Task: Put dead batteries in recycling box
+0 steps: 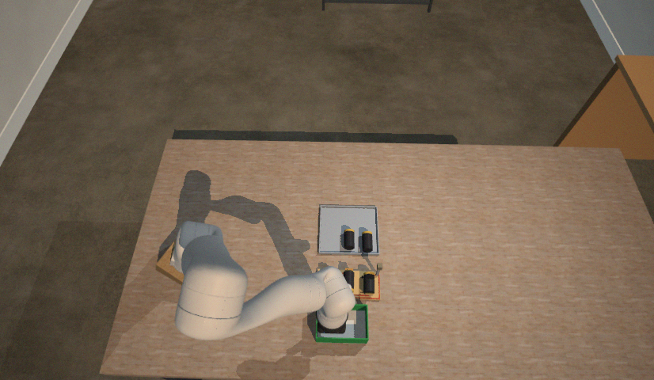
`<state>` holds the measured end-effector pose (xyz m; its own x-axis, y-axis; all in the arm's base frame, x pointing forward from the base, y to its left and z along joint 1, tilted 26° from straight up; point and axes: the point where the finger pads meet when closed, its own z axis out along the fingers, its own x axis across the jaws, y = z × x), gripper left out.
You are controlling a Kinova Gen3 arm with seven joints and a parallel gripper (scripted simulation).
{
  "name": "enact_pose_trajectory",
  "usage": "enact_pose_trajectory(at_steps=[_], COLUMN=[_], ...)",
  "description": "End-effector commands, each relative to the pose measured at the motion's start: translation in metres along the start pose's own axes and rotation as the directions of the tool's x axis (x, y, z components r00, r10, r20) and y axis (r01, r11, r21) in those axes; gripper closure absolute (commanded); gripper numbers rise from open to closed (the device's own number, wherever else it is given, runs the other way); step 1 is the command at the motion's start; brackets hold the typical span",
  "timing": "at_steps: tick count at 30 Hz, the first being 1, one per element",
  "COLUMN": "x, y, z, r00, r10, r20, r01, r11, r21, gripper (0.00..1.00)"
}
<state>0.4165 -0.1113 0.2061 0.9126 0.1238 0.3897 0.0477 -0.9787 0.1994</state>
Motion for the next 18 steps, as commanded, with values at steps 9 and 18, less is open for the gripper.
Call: enact_pose_trajectory(at_steps=[9, 18], x=[0.001, 0.001], y=[-0.005, -0.005], z=[0.02, 0.046], r00=[1.0, 1.0], r10=[-0.009, -0.009], r20=[0.0, 0.0], r01=[0.009, 0.009], r11=[1.0, 1.0], r21=[0.007, 0.007], gripper=[0.43, 0.43])
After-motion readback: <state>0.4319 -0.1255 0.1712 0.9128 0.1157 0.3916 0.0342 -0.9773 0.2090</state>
